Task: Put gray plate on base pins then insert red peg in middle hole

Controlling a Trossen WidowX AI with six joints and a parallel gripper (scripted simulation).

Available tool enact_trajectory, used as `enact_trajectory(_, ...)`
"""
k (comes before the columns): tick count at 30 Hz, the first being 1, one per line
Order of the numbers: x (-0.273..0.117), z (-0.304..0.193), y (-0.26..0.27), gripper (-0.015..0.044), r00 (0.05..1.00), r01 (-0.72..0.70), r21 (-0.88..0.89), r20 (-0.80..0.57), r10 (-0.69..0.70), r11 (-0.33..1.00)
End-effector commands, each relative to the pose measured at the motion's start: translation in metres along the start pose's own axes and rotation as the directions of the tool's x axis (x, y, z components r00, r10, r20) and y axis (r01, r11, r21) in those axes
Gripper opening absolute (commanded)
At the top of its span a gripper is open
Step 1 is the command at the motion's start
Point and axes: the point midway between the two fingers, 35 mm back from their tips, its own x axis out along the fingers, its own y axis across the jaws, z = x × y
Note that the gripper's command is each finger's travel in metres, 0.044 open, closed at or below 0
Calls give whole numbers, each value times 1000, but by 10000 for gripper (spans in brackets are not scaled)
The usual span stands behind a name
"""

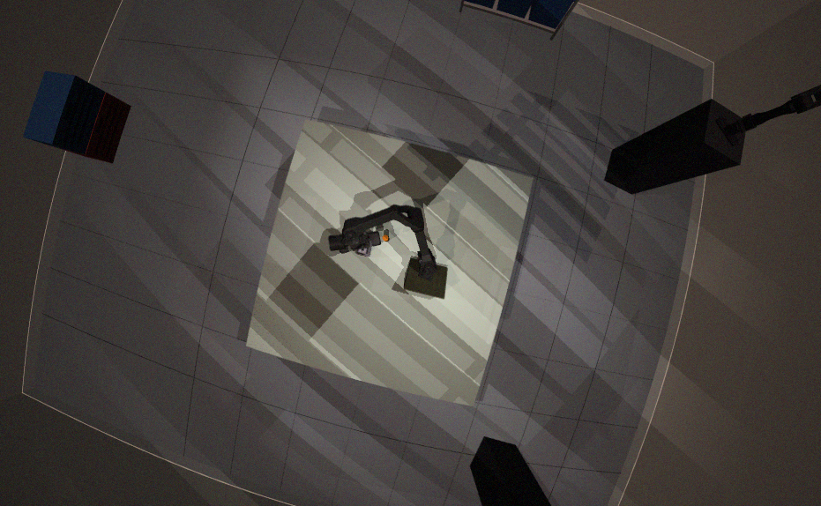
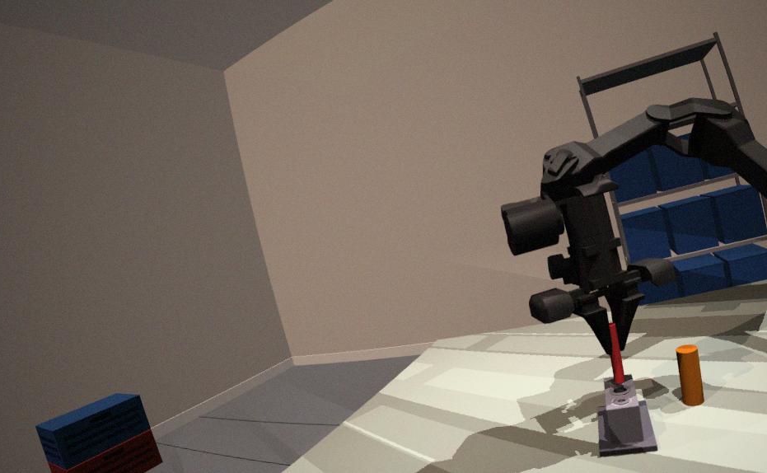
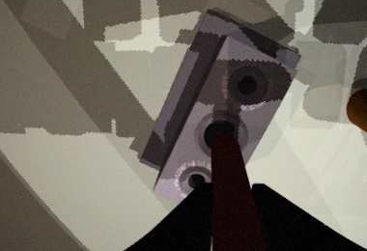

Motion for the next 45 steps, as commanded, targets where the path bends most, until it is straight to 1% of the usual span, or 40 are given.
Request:
enact_trajectory(1, -1, 2, 1, 0, 1000, -4, 0, 4, 4, 1000)
enact_trajectory(28, 0, -1, 0, 0, 1000, -1, -3, 1, 1, 1000)
enact_trajectory(39, 14, 0, 2, 0, 1000, -4, 0, 4, 4, 1000)
enact_trajectory(45, 15, 1, 2, 0, 1000, -4, 0, 4, 4, 1000)
